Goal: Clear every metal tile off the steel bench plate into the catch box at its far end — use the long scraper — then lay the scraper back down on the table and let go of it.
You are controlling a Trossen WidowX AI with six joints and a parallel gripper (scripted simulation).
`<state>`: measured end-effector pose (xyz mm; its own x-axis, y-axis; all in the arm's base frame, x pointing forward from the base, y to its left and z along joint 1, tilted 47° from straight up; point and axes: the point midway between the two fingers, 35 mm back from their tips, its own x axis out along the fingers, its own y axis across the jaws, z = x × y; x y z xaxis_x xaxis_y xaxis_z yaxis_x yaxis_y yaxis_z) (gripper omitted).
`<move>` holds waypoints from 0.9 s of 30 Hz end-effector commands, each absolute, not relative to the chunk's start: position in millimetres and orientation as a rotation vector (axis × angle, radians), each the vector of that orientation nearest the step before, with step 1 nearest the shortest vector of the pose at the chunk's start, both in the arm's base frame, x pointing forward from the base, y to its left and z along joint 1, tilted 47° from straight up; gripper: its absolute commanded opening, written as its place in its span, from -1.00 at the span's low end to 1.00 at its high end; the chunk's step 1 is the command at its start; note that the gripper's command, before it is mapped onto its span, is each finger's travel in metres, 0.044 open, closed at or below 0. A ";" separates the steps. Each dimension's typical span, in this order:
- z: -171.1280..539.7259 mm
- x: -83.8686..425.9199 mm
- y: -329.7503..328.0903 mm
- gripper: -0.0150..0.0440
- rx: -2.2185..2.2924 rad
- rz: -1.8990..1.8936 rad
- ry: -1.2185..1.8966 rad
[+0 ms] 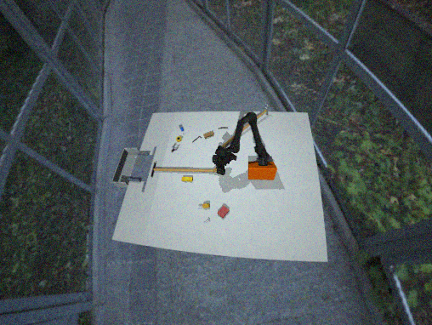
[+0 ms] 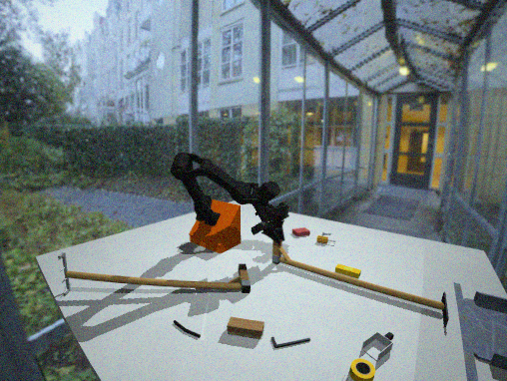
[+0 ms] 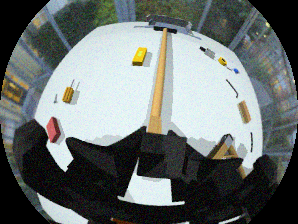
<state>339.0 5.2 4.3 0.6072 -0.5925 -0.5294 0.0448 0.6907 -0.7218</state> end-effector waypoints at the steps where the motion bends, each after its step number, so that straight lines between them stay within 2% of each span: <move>1: 8.8 339.6 3.9 -0.49 -0.723 -0.411 0.839; 27: 17.1 377.0 -2.5 -0.49 -0.720 -0.418 0.831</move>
